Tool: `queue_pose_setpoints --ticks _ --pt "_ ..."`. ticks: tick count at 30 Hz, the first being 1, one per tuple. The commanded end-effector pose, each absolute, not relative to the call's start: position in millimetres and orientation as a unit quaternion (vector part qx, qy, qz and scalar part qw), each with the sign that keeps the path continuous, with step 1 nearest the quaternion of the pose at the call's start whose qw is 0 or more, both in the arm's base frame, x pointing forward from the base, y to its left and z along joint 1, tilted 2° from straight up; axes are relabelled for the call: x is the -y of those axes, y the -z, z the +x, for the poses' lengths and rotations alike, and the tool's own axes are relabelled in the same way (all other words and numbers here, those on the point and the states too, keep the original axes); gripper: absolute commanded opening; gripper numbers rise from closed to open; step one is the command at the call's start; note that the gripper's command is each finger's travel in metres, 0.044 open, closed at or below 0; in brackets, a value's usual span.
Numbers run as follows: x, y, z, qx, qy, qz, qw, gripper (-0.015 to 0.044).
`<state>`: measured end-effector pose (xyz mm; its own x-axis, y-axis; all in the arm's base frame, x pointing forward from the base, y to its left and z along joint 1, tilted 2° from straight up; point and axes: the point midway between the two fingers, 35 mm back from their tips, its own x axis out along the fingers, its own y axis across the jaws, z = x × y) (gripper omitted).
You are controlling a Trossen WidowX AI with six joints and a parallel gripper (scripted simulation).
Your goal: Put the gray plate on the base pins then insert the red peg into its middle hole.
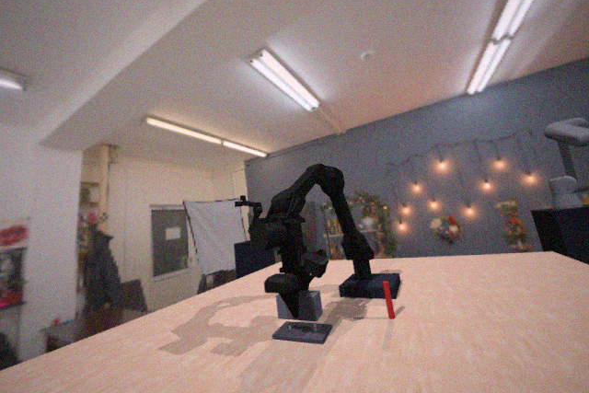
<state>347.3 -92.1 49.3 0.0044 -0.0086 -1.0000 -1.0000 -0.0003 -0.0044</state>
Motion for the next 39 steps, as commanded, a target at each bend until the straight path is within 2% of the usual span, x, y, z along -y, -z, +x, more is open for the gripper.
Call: queue_pose_setpoints --ticks 1,21,37,39 --pt "93 -45 347 -0.501 -0.498 -0.505 0.496 0.0000" --pt "93 -30 348 -0.501 -0.496 -0.504 0.499 0.0000" --pt "93 -30 348 -0.501 -0.496 -0.504 0.499 0.0420" --pt "93 -30 348 -0.501 -0.496 -0.504 0.499 0.0440"
